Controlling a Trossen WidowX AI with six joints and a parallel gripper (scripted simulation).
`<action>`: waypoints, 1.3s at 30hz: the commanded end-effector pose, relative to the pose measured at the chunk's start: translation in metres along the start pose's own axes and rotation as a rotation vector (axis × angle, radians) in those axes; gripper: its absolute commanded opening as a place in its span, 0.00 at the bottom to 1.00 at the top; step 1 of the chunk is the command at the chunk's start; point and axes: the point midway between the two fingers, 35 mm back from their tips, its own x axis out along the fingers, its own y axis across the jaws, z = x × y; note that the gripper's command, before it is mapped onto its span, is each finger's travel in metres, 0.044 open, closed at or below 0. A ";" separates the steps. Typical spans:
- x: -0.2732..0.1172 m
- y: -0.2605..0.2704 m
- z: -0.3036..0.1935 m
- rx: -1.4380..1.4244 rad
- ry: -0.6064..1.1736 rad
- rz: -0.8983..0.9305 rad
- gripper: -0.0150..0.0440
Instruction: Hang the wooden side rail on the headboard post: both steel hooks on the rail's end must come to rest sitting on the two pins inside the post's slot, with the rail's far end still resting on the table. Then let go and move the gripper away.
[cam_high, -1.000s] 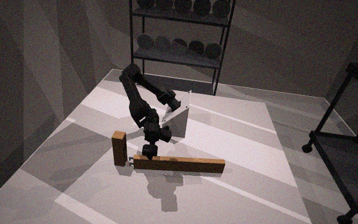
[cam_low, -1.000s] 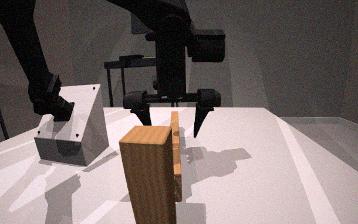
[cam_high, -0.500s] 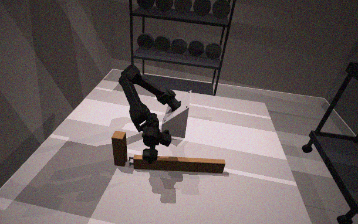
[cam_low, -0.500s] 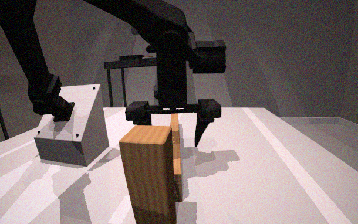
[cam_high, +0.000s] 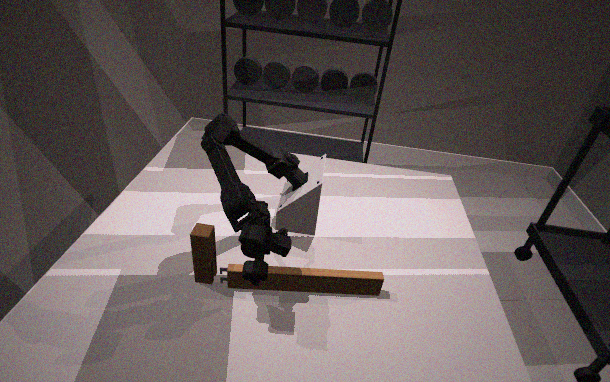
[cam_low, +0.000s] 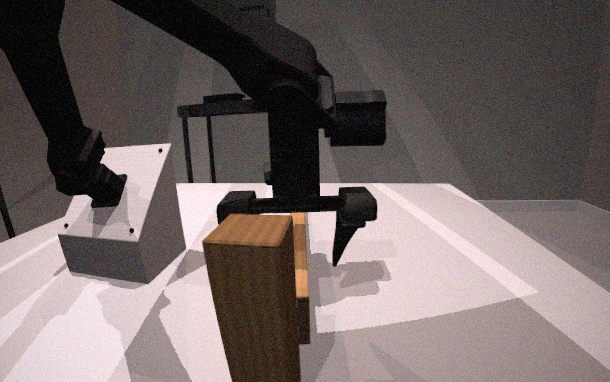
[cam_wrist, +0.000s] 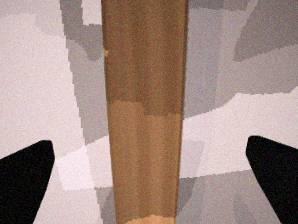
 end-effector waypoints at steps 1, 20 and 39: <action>0.010 0.002 0.002 -0.012 0.006 0.007 1.00; 0.039 0.004 0.001 -0.012 0.009 0.008 1.00; 0.039 0.004 0.001 -0.012 0.010 0.008 0.39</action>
